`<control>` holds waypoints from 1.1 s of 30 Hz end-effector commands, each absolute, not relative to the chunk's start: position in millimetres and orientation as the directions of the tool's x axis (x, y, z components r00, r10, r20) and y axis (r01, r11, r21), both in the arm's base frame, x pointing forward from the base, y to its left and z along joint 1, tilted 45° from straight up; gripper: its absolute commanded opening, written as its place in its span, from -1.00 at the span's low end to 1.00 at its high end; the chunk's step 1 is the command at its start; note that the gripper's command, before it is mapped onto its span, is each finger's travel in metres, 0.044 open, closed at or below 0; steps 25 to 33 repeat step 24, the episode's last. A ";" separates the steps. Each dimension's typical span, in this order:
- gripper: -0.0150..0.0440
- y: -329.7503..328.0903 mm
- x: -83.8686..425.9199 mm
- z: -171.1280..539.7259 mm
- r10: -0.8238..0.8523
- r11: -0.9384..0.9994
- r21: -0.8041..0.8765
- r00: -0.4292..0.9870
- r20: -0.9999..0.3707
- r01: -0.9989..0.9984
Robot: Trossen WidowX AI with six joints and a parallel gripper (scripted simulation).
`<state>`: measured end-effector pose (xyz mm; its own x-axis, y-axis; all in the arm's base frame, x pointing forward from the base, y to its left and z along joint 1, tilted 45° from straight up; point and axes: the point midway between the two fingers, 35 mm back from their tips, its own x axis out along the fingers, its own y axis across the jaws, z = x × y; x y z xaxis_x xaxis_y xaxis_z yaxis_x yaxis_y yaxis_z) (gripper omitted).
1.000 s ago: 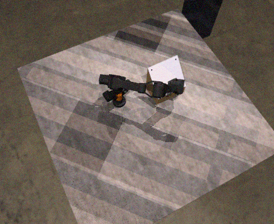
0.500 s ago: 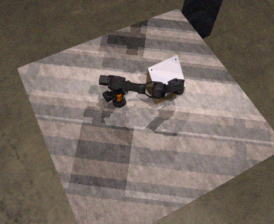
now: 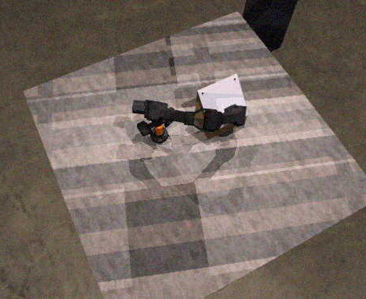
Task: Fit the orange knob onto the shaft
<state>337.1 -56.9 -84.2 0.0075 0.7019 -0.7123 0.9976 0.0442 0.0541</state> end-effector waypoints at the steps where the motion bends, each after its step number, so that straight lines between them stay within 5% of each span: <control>1: 1.00 -57.1 337.3 -83.9 0.701 0.048 0.057 0.007 -0.713 0.997; 9: 1.00 -58.9 337.6 -82.3 0.701 0.048 0.057 0.007 -0.713 0.997; 16: 1.00 -122.7 336.2 -17.6 0.699 0.045 0.053 0.006 -0.715 0.998; 33: 1.00 -125.3 335.4 -16.5 0.699 0.045 0.052 0.006 -0.715 0.998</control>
